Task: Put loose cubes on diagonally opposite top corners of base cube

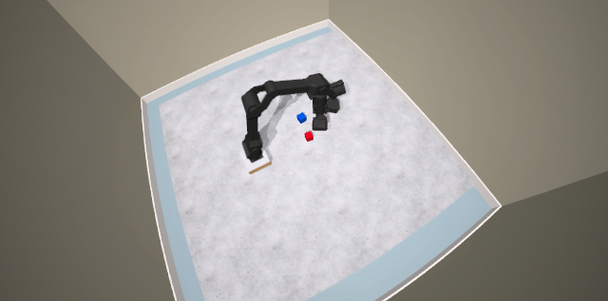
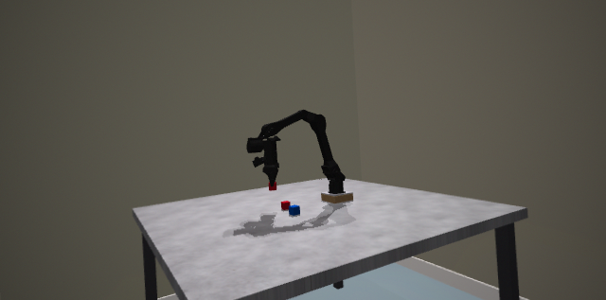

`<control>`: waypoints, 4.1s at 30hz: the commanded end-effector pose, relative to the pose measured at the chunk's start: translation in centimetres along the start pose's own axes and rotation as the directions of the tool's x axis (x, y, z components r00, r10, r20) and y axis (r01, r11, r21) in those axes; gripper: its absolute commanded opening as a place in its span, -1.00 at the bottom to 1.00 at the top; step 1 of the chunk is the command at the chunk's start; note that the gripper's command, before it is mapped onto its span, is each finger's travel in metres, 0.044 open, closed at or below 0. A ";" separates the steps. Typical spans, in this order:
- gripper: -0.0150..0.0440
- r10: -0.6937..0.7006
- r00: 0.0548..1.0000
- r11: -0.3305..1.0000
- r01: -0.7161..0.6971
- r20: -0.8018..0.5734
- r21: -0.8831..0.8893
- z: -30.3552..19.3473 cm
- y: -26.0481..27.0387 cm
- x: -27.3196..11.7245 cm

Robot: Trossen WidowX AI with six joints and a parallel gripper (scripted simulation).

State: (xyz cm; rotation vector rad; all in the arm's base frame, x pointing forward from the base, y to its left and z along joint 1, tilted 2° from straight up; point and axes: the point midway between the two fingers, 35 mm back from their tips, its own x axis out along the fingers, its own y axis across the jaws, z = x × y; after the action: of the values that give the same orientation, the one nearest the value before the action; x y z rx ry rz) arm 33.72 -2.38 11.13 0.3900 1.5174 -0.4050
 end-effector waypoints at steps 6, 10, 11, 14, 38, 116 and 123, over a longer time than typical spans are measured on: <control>-0.14 0.004 1.000 1.000 -0.004 -0.007 0.019 -1.7 1.7 0.6; -0.14 0.004 1.000 1.000 -0.004 -0.008 0.030 -2.5 2.4 0.8; -0.14 0.004 1.000 0.999 -0.004 -0.008 0.032 -2.7 2.6 0.8; -0.14 0.004 1.000 0.999 -0.004 -0.009 0.040 -3.2 3.1 1.0; -0.14 -0.002 1.000 0.993 0.003 -0.012 0.114 -7.9 6.6 2.4; 0.20 -0.005 1.000 0.987 0.007 -0.012 0.162 -11.1 8.2 5.5; 0.20 -0.004 1.000 0.987 0.006 -0.012 0.162 -11.1 8.2 4.4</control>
State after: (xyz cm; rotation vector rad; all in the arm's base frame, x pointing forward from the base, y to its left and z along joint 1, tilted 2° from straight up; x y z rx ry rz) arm 27.89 10.05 5.81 0.5122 1.5094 -0.5390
